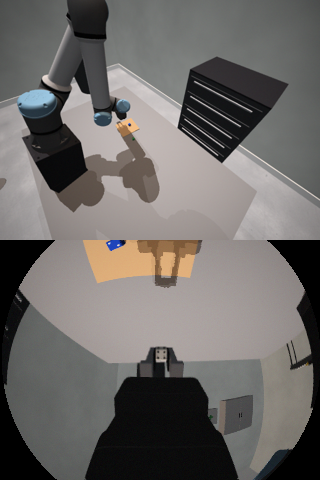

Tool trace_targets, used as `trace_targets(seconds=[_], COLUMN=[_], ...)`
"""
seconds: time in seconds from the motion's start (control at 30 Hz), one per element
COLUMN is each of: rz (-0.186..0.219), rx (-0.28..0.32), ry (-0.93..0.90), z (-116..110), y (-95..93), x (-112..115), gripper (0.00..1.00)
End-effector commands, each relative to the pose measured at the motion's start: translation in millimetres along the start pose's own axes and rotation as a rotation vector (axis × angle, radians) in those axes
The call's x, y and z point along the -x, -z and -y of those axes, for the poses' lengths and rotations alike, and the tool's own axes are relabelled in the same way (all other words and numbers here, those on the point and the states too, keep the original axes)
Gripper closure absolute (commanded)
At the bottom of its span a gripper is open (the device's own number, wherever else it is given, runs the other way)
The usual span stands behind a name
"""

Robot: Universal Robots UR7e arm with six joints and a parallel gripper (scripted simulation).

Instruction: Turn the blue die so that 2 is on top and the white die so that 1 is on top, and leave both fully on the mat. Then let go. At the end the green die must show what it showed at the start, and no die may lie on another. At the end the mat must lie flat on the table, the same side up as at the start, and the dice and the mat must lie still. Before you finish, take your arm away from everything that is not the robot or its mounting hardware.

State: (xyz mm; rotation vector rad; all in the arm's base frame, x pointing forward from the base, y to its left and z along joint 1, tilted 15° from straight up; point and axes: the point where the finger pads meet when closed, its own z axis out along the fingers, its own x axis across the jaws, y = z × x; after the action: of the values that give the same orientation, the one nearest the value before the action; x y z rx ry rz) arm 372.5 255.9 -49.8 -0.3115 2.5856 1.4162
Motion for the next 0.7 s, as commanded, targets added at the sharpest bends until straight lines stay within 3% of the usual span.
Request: trace_targets(seconds=[0.0, 0.17, 0.67], rz=[0.006, 0.009, 0.013], rx=[0.085, 0.128, 0.149], ry=[0.002, 0.001, 0.001], z=[0.2, 0.2, 0.4], y=[0.9, 1.4, 1.7], x=[1.3, 1.8, 2.4], gripper=[0.66, 0.66, 0.66])
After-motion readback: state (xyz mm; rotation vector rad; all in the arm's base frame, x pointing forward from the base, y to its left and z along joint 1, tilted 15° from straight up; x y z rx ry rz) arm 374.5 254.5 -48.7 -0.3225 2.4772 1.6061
